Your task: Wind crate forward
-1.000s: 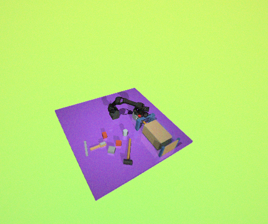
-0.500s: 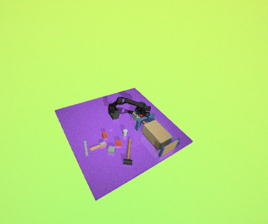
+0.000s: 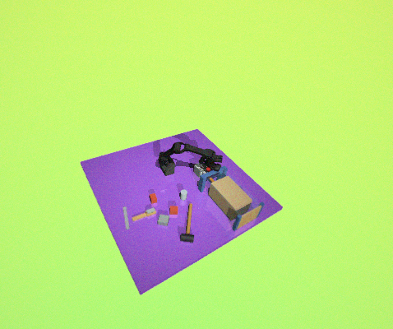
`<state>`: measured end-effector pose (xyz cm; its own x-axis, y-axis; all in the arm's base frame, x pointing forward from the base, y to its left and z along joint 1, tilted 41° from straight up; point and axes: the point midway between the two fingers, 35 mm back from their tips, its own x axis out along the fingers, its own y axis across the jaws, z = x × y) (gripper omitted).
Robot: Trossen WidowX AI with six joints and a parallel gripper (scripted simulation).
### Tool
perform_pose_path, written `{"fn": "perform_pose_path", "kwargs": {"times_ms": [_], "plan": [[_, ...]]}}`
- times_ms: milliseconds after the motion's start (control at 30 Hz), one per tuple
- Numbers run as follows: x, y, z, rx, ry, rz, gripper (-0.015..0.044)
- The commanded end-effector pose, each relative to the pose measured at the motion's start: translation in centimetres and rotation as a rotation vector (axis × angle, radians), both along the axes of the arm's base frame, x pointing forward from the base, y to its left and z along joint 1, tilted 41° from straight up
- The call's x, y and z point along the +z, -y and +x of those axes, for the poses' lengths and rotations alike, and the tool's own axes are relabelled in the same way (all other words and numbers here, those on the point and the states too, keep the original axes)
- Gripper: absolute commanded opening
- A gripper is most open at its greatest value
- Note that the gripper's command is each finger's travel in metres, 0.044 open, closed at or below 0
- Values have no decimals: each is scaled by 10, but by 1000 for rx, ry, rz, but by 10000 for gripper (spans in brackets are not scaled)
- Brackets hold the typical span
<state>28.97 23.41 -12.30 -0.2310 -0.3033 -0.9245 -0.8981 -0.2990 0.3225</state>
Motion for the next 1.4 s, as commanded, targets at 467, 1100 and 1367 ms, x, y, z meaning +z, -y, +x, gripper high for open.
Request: {"fn": "perform_pose_path", "kwargs": {"times_ms": [467,1100,1367], "plan": [[-22,-28,-9,3,1,25,0],[-34,-45,-22,3,1,27,0],[-39,-51,-29,3,1,28,0]]}}
